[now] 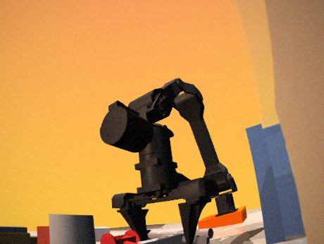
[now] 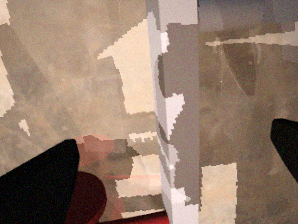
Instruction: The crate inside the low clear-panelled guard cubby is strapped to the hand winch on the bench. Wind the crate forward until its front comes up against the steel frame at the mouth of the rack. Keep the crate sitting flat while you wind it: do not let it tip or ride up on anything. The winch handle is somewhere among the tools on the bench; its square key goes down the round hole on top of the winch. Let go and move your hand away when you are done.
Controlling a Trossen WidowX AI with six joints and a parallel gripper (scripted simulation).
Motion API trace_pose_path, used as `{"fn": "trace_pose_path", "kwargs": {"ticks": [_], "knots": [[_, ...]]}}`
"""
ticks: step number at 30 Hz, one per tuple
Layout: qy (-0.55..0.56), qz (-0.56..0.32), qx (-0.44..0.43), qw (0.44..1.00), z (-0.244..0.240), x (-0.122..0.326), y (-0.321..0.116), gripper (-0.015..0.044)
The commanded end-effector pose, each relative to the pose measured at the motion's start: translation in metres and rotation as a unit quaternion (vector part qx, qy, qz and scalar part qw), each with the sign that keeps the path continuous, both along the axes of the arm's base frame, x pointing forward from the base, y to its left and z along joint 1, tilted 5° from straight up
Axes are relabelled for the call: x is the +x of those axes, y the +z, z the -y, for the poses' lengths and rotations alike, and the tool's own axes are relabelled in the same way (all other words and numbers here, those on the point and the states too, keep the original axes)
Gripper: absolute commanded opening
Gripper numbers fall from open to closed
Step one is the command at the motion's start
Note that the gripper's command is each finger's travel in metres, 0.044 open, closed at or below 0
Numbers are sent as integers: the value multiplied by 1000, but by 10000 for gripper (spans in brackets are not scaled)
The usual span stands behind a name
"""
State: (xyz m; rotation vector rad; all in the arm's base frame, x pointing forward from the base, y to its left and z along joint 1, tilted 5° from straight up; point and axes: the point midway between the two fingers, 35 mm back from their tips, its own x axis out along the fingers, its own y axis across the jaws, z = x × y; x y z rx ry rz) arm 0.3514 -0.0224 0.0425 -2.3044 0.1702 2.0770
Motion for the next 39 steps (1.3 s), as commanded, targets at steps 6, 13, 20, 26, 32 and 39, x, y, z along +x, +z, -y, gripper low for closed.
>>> {"fn": "trace_pose_path", "kwargs": {"ticks": [6,13,20,26,32,39], "knots": [[0,-1,0,1000,0,0,-1,407],[0,-1,0,1000,0,0,-1,360],[0,-1,0,1000,0,0,-1,313],[0,-1,0,1000,0,0,-1,273],[0,-1,0,1000,0,0,-1,233],[0,-1,0,1000,0,0,-1,187]]}}
